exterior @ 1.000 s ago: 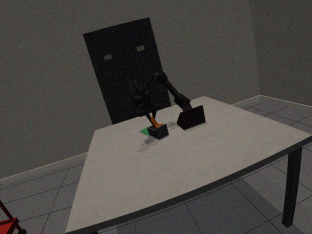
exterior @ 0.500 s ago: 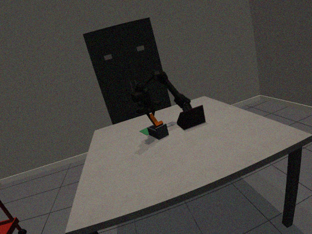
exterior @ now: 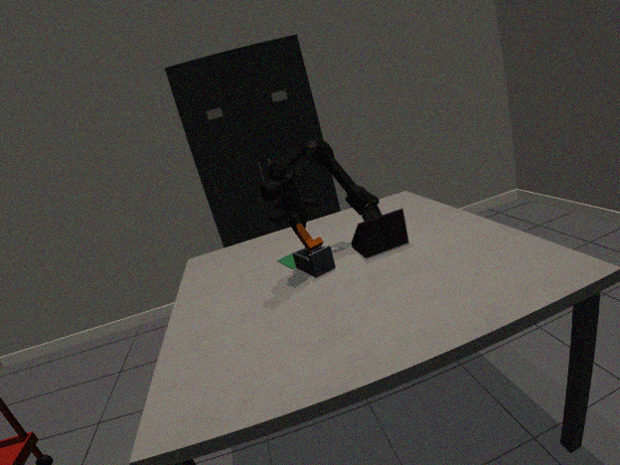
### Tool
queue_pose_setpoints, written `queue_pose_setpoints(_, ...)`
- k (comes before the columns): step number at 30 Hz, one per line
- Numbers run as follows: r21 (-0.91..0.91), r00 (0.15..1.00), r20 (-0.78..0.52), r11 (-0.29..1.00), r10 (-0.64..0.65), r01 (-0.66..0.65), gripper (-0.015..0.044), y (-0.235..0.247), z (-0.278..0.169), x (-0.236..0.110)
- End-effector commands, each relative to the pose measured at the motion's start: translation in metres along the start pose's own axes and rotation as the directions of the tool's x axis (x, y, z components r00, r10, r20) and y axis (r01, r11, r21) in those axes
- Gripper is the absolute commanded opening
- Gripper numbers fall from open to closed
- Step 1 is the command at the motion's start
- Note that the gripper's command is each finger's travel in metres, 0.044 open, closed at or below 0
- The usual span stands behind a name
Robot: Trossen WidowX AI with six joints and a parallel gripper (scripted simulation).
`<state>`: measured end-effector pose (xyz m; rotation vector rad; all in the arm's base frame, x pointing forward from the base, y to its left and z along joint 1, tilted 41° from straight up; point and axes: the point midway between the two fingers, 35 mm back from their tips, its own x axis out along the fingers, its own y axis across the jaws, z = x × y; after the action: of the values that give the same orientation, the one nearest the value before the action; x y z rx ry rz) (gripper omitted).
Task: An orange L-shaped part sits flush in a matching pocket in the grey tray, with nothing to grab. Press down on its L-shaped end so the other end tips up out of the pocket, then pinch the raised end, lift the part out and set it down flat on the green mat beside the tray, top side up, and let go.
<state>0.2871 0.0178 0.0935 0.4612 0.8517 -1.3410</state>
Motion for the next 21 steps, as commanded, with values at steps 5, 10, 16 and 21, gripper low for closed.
queue_pose_setpoints(5,0.006,1.0,-0.002,1.0,0.006,-0.006,0.0,-0.003,0.037,0.001)
queue_pose_setpoints(10,0.006,1.0,-0.001,1.0,0.006,-0.006,0.0,-0.006,0.063,0.001)
queue_pose_setpoints(16,0.007,1.0,0.001,1.0,0.006,-0.006,0.0,-0.009,0.094,0.001)
queue_pose_setpoints(21,0.007,1.0,0.002,1.0,0.006,-0.006,0.0,-0.011,0.12,0.001)
